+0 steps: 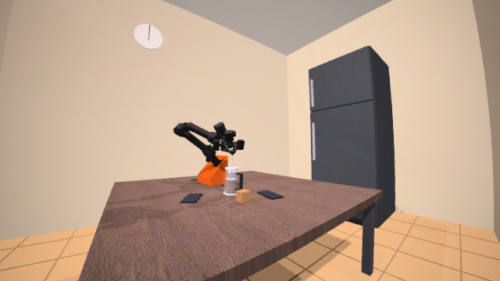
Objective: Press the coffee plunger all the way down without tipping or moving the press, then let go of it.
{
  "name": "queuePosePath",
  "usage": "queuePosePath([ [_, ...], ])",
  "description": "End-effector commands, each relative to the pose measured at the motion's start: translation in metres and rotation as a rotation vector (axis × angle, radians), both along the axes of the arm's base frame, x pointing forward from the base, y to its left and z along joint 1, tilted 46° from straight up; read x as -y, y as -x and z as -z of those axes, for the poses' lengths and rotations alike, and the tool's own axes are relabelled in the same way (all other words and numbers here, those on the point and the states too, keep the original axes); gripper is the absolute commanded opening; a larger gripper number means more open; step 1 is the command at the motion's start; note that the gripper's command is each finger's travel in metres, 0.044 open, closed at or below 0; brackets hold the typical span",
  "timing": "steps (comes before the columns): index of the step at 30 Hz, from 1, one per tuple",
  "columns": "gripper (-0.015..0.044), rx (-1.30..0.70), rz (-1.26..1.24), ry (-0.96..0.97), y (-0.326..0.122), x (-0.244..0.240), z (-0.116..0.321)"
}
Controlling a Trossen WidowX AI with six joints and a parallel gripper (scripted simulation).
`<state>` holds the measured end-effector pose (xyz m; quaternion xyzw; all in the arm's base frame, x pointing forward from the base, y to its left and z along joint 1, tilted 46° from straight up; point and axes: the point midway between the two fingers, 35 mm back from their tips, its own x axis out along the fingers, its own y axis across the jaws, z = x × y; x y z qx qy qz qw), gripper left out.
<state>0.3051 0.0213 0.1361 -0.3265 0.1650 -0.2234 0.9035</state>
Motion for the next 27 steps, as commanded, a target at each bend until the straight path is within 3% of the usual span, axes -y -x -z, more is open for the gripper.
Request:
queuePosePath([
  [1,0.0128,-0.029,0.009,0.010,0.001,0.009,0.014],
  [27,0.0128,-0.020,0.006,0.021,-0.007,0.042,0.040],
])
